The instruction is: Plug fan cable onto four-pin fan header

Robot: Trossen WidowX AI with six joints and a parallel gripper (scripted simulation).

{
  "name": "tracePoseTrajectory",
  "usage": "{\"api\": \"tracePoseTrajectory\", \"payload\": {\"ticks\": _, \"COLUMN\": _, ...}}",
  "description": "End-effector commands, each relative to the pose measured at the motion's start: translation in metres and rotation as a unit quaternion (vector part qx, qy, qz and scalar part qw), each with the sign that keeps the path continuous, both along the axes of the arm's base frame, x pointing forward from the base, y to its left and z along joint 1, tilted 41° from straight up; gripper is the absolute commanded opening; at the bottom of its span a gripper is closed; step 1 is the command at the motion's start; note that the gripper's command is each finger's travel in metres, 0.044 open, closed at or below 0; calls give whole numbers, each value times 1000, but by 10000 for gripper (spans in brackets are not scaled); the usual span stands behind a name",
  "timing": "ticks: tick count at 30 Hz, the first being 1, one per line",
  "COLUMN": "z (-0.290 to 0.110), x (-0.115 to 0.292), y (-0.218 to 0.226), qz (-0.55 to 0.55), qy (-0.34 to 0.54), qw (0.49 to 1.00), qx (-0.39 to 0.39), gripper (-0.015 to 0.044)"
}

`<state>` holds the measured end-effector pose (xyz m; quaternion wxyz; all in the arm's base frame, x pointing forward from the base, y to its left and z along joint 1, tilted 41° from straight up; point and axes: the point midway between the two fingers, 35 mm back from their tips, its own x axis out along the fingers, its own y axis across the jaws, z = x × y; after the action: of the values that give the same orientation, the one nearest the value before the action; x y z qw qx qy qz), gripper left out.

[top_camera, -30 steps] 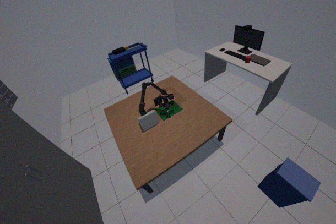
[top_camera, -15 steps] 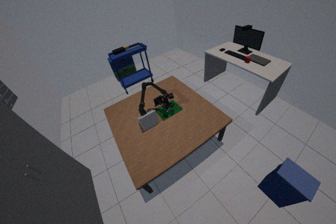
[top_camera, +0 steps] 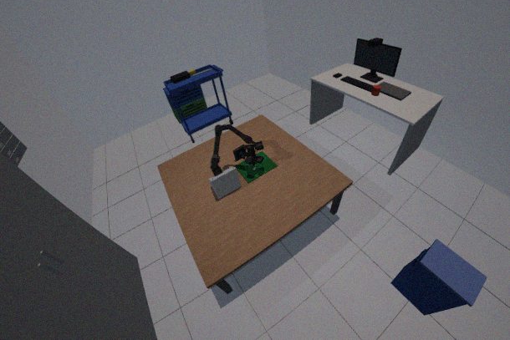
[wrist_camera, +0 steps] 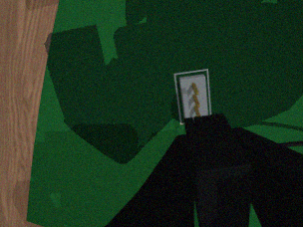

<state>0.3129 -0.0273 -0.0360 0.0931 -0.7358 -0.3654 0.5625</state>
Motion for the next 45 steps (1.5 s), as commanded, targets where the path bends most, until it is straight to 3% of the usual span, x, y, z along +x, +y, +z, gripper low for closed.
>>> {"api": "tracePoseTrajectory", "payload": {"ticks": 1, "z": -1, "x": -4, "y": 0, "qz": -1, "qy": 3, "qw": 1000, "qx": 1, "gripper": 0}}
{"api": "tracePoseTrajectory", "payload": {"ticks": 45, "z": -18, "x": -4, "y": 14, "qz": 0, "qy": 2, "qw": 1000, "qx": 2, "gripper": 0}}
